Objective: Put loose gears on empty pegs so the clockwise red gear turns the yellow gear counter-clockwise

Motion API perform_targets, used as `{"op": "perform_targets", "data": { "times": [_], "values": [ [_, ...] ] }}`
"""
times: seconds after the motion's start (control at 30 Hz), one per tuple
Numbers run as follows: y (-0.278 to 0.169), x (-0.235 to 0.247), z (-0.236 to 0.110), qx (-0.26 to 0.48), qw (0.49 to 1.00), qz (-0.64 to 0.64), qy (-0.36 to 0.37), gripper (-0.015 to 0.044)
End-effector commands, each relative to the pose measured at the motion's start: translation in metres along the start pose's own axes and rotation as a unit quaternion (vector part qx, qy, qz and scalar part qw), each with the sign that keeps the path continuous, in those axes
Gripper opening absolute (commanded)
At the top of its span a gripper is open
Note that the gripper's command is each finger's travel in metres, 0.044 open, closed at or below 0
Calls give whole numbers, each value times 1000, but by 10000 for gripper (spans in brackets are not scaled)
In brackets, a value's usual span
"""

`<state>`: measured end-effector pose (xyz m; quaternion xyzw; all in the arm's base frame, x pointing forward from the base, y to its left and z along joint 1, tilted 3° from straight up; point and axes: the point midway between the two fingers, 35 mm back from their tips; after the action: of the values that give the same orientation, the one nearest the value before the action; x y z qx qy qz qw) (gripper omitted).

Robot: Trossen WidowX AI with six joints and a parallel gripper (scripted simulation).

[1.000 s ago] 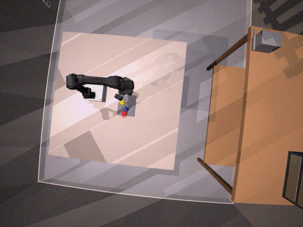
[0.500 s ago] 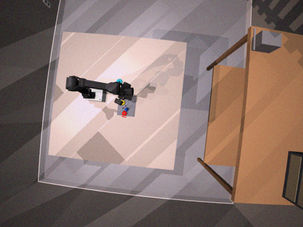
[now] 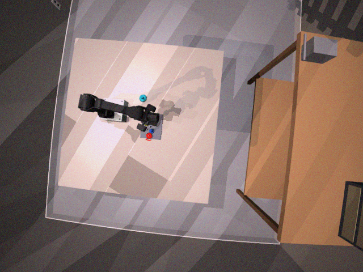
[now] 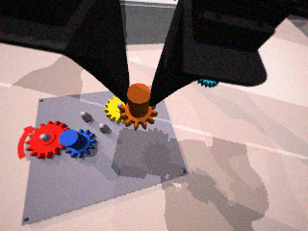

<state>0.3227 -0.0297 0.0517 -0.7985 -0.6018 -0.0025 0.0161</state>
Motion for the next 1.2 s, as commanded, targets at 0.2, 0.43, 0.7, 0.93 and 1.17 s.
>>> {"op": "perform_targets", "data": {
  "times": [0.2,0.43,0.7,0.93,1.17],
  "values": [
    [0,-27,10,0,1000,-1,-4,0],
    [-1,-44,17,0,1000,0,-5,0],
    [-2,-53,19,0,1000,0,-5,0],
    [-2,-53,18,0,999,39,-5,0],
    [-2,-53,18,-1,990,138,-5,0]
  ]
}}
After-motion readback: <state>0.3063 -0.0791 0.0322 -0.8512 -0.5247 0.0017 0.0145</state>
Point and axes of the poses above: the point midway between the two fingers, 35 mm back from their tips, its own z axis out along the fingers, its own x axis across the jaws, y = z × x, and after that the axes turned 7 degrees about -z, right-handed
